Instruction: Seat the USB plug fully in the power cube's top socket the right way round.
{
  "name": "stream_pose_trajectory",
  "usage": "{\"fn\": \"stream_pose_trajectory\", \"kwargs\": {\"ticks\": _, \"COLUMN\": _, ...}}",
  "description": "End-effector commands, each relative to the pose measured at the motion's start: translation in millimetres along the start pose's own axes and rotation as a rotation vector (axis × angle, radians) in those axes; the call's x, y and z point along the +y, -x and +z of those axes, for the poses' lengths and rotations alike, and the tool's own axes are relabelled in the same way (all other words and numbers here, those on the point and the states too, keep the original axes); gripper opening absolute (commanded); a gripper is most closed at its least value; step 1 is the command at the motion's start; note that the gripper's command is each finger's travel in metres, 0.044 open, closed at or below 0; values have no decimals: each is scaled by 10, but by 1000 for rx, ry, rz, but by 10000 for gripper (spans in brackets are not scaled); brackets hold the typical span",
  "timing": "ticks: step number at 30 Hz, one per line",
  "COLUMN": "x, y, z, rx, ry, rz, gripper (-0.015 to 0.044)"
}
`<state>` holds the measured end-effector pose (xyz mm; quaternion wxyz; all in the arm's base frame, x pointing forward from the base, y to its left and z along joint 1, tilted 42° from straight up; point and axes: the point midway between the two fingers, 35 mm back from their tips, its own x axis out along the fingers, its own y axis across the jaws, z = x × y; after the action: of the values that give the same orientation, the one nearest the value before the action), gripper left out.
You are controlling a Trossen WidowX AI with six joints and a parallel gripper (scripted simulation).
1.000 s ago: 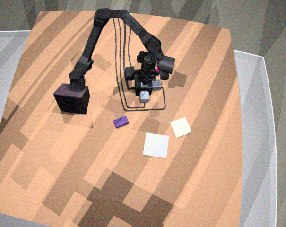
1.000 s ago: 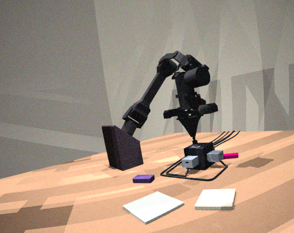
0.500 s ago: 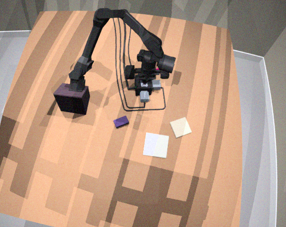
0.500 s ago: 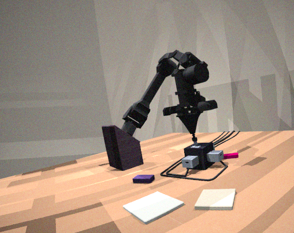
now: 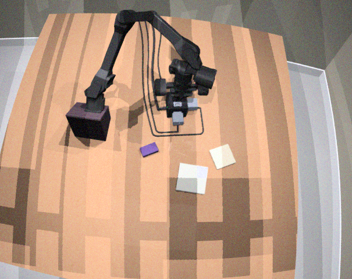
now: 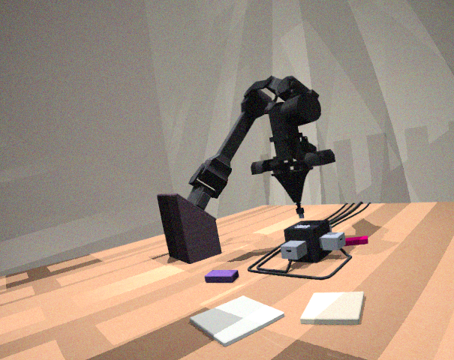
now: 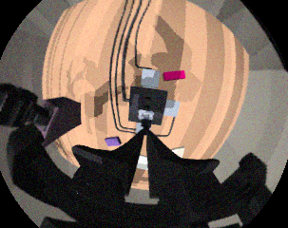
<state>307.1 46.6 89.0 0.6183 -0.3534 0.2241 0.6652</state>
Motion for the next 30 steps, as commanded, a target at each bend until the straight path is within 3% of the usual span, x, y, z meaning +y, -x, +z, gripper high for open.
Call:
{"fn": "stream_pose_trajectory", "kwargs": {"ticks": 1, "x": -2, "y": 32, "z": -4, "rx": 6, "ry": 6, "rz": 2, "gripper": 0}}
{"fn": "stream_pose_trajectory", "kwargs": {"ticks": 9, "x": -1, "y": 26, "z": -1, "rx": 2, "ry": -60, "rz": 0, "gripper": 0}}
{"fn": "stream_pose_trajectory", "kwargs": {"ticks": 30, "x": 0, "y": 20, "z": 0, "rx": 0, "ry": -615, "rz": 0, "gripper": 0}}
